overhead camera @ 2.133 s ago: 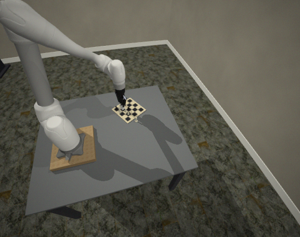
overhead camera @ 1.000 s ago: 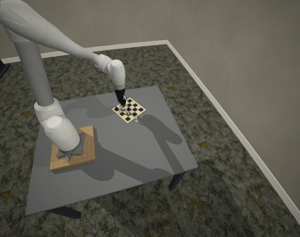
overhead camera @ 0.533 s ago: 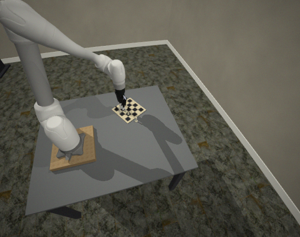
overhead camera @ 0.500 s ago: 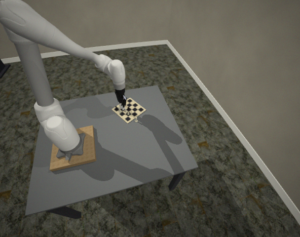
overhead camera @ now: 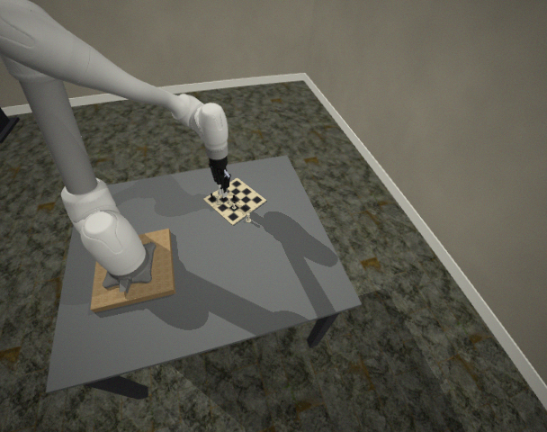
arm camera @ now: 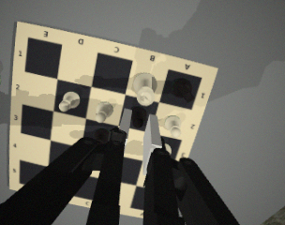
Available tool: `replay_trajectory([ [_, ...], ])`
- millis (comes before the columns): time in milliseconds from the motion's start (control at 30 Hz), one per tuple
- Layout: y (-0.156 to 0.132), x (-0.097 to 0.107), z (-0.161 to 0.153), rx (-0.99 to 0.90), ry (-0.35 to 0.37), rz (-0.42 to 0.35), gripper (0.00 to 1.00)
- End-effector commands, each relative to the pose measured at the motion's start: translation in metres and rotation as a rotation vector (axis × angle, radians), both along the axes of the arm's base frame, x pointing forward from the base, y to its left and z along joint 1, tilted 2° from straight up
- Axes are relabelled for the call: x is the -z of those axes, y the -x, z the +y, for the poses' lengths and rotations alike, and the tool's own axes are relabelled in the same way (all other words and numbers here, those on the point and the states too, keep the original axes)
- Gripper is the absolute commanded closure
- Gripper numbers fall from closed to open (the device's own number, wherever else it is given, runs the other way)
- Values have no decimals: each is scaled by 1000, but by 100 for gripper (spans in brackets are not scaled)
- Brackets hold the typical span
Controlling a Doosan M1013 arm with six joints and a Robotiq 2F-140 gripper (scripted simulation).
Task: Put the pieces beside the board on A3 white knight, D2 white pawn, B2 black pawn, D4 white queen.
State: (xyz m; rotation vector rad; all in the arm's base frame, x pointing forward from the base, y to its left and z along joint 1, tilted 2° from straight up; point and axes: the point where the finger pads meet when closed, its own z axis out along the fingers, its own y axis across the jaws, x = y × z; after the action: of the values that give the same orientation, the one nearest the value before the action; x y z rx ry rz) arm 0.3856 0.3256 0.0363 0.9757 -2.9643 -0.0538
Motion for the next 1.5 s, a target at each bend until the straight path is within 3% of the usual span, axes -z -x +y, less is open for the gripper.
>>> replay_trajectory([
  [0,0,-8,0,0,0,0,80],
  [333,-2,-58,-2,0,0,0,80],
  [633,-2,-67,-2,0,0,0,80],
  [667,-2,-67,-2,0,0,0,0],
  [1333,-2,-67,-2,-1,0,0,0],
  [1467,-15,-67,-15,-82,-2,-2,0],
])
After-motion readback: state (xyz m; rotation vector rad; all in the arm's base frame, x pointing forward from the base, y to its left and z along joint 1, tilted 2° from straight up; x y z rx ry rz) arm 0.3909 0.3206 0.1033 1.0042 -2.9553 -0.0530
